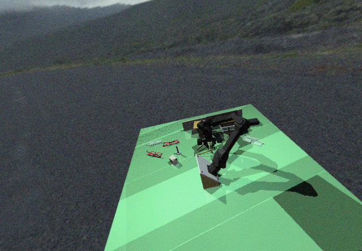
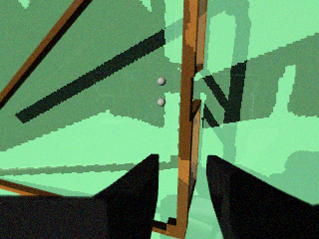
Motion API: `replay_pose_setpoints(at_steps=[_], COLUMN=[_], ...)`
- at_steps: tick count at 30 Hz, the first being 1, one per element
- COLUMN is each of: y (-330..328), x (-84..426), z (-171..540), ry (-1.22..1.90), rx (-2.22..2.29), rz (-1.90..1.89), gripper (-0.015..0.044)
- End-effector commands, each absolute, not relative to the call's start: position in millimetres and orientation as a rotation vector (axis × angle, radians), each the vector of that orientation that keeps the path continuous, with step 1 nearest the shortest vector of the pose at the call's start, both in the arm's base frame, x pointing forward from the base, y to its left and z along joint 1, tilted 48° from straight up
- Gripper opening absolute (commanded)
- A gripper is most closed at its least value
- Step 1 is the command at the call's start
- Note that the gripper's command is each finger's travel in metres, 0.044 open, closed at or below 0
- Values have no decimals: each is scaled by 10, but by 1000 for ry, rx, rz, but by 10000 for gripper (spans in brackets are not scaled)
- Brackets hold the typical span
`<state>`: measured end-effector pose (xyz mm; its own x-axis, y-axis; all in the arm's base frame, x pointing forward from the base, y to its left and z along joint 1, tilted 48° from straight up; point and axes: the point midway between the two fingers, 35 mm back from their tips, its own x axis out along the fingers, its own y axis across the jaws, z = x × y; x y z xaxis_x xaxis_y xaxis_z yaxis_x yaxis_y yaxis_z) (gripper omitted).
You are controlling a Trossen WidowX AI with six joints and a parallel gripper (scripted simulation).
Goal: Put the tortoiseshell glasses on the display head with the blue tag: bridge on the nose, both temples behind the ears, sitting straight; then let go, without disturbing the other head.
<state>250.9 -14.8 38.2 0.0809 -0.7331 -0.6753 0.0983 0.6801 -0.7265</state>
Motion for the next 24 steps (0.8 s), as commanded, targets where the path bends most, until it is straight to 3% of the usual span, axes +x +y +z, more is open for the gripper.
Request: replay_pose_setpoints(at_steps=[1, 15, 24], y=[-217, -225, -234], x=[2506, 2508, 2503], z=[342, 293, 307], ry=[1357, 1357, 1359], rx=[-594, -594, -590], rz=[-678, -679, -679], gripper=[120, 120, 60])
